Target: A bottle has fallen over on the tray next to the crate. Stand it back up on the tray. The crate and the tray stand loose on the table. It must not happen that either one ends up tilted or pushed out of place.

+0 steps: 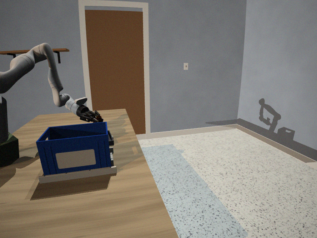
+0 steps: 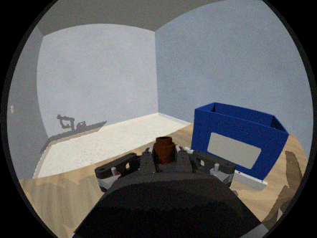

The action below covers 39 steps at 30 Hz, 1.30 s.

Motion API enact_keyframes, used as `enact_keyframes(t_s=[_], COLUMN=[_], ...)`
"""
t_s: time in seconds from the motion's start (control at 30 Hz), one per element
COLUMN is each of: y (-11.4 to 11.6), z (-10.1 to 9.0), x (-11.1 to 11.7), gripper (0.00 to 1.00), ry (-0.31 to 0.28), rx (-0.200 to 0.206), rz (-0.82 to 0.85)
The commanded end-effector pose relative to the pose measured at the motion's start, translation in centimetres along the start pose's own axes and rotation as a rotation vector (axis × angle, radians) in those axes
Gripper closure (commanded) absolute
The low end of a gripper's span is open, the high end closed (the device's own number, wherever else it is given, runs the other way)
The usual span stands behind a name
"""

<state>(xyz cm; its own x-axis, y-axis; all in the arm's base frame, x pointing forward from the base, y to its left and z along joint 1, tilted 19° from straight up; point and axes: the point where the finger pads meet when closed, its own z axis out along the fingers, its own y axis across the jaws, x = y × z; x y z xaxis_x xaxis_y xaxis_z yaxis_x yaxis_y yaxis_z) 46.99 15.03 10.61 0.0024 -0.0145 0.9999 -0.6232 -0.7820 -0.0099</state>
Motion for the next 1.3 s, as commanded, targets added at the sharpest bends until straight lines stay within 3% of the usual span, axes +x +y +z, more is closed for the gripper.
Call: enact_keyframes(t_s=[0.0, 0.73, 0.77, 1.27], y=[-0.14, -0.14, -0.14, -0.13], z=[-0.03, -0.03, -0.03, -0.02], x=[-0.45, -0.45, -0.45, -0.45], gripper=[1.0, 1.0, 0.0, 0.0], ry=[-0.009, -0.009, -0.009, -0.009], rx=[0.003, 0.003, 0.003, 0.003], rz=[0.005, 0.005, 0.005, 0.004])
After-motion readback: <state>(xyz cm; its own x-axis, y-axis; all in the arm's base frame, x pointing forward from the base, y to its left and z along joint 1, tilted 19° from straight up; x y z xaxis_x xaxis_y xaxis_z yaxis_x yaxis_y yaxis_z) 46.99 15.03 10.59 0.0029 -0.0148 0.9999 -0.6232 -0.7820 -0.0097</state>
